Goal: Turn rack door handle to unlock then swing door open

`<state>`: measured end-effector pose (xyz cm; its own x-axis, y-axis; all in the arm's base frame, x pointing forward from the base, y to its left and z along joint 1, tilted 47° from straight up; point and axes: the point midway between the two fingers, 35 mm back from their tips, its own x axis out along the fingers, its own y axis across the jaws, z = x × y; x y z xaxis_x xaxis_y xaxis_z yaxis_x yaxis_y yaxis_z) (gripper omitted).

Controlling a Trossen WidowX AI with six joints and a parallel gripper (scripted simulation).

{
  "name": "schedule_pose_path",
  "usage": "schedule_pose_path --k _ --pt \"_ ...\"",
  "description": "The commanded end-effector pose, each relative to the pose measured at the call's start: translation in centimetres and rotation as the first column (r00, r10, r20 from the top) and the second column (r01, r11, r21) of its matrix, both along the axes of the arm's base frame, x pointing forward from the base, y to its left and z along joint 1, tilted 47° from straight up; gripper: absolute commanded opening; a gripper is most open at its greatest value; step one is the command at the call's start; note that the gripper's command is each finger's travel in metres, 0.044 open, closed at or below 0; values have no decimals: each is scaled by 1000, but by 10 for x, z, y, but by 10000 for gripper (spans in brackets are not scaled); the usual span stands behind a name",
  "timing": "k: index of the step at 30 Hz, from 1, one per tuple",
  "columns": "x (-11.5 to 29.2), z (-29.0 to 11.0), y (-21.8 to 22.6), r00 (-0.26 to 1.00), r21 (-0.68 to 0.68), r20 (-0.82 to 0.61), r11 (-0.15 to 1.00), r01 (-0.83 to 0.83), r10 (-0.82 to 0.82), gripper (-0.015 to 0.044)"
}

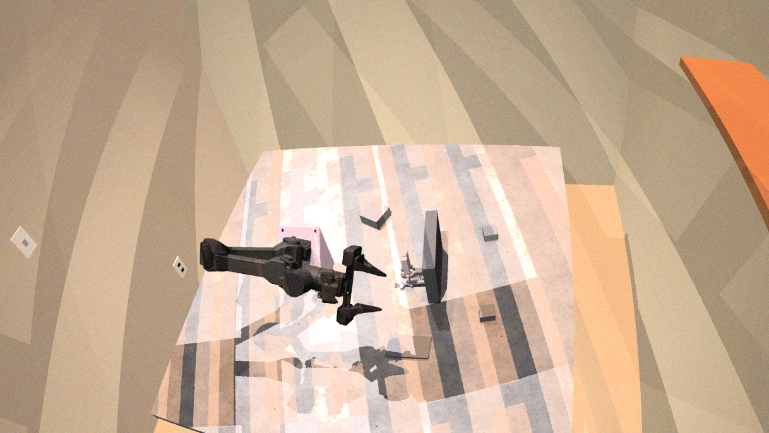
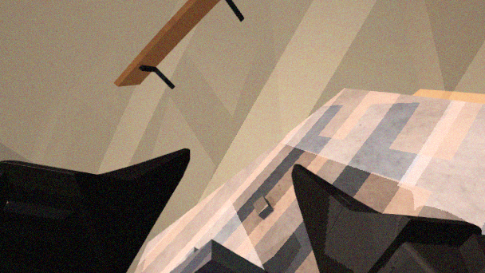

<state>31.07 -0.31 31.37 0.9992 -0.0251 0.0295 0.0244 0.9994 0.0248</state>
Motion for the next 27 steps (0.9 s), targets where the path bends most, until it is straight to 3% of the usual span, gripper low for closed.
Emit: schedule_pose_path --k 1,4,15,27 --pt "1 -1 0 1000 1 -4 1000 0 0 374" --pt "8 -10 2 998 15 -67 1000 5 -4 295" --pt "36 -56 16 936 42 -351 998 48 -30 293" --pt "50 -107 34 785 -13 -614 995 99 -86 293"
